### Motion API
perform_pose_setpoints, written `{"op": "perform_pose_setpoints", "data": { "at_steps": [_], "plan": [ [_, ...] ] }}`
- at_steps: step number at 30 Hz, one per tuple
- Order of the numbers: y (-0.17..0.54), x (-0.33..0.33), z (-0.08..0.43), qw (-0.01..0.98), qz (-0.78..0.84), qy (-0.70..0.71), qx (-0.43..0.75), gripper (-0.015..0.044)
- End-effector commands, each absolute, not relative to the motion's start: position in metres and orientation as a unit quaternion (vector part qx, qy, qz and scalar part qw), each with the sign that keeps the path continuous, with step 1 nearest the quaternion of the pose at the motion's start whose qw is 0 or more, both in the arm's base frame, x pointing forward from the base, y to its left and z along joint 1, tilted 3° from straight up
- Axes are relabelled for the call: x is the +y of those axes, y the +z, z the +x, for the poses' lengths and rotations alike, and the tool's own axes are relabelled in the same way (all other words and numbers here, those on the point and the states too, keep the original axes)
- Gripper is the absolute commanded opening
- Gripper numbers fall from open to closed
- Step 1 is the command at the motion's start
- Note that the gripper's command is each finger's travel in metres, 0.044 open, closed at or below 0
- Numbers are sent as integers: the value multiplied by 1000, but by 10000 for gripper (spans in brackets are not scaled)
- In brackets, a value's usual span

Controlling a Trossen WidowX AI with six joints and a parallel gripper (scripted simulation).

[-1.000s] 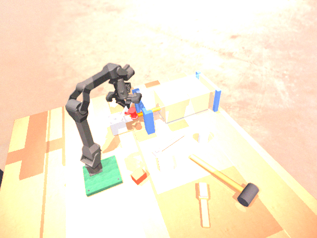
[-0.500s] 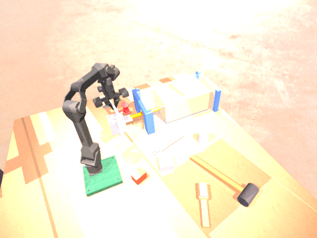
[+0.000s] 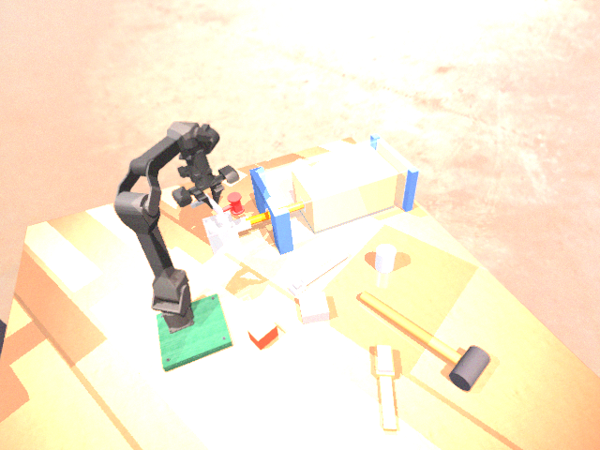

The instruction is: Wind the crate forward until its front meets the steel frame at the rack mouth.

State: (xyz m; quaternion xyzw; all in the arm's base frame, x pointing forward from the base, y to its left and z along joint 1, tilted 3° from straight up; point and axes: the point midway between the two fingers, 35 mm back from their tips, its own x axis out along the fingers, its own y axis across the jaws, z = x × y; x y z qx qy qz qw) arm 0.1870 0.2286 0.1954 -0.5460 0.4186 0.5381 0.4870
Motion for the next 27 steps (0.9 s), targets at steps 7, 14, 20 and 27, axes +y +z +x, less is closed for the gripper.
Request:
{"op": "perform_pose_setpoints", "data": {
  "at_steps": [7,14,20,27],
  "plan": [
    [198,228,186,537,-578,494,366,0],
    [198,228,186,565,-597,463,331,0],
    [198,228,186,588,-612,436,301,0],
    [198,228,186,614,-628,400,262,0]
  ]
}}
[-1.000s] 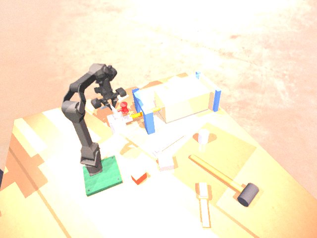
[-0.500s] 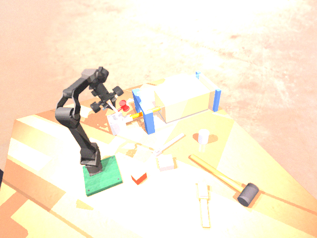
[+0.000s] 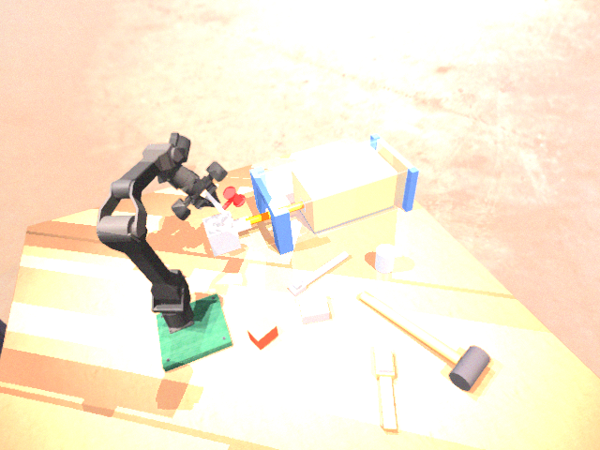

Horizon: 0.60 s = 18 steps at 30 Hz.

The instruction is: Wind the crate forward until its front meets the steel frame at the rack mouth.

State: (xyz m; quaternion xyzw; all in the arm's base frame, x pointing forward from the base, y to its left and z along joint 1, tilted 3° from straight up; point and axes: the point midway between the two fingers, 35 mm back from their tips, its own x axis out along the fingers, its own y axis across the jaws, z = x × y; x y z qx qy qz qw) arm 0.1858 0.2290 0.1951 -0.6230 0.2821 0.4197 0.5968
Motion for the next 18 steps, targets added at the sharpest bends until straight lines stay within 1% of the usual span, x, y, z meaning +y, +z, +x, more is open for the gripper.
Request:
{"op": "perform_pose_setpoints", "data": {
  "at_steps": [1,18],
  "plan": [
    [198,228,186,616,-629,397,259,0],
    [198,228,186,668,-657,308,164,0]
  ]
}}
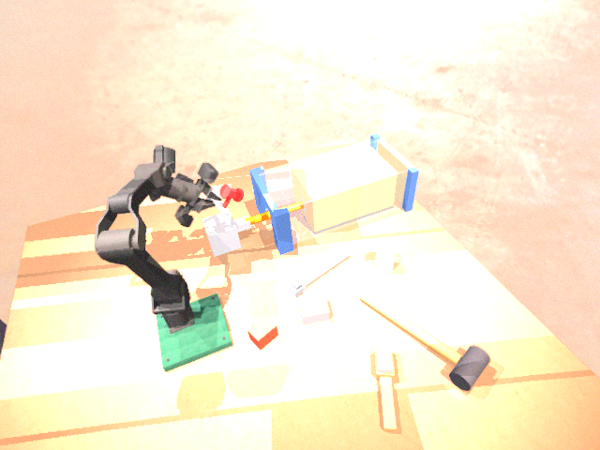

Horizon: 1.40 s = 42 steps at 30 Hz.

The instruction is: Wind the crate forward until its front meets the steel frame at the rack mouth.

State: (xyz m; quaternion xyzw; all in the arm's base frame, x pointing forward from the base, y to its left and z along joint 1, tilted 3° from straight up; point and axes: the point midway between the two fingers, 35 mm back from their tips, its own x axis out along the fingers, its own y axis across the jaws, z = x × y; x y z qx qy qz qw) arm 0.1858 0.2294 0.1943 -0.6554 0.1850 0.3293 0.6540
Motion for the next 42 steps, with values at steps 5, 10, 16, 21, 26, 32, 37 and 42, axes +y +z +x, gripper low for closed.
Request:
{"op": "perform_pose_setpoints", "data": {
  "at_steps": [5,10,16,21,26,32,37,42],
  "plan": [
    [198,228,186,680,-663,283,138,0],
    [198,228,186,691,-667,255,110,0],
    [198,228,186,703,-672,221,76,0],
    [198,228,186,711,-674,196,50,0],
    [197,228,186,718,-675,167,21,0],
    [197,228,186,725,-675,135,-11,0],
    [197,228,186,730,-674,105,-40,0],
    [197,228,186,734,-671,75,-70,0]
  ]
}}
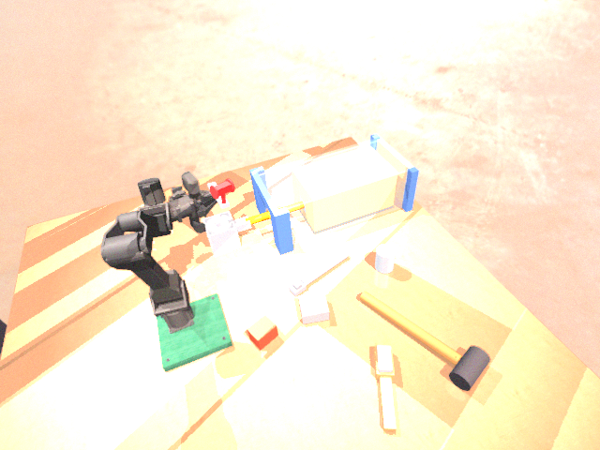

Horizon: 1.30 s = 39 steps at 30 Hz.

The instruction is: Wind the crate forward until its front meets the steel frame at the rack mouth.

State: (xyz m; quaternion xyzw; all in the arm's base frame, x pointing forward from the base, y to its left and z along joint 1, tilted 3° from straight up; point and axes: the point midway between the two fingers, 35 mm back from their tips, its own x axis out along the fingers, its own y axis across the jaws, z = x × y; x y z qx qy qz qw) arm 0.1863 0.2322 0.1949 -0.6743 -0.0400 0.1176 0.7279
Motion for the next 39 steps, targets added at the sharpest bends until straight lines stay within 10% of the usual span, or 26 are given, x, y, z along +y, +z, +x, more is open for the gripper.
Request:
{"op": "perform_pose_setpoints", "data": {
  "at_steps": [1,39],
  "plan": [
    [197,227,186,734,-671,71,-73,0],
    [176,183,169,725,-680,84,-70,0]
  ]
}}
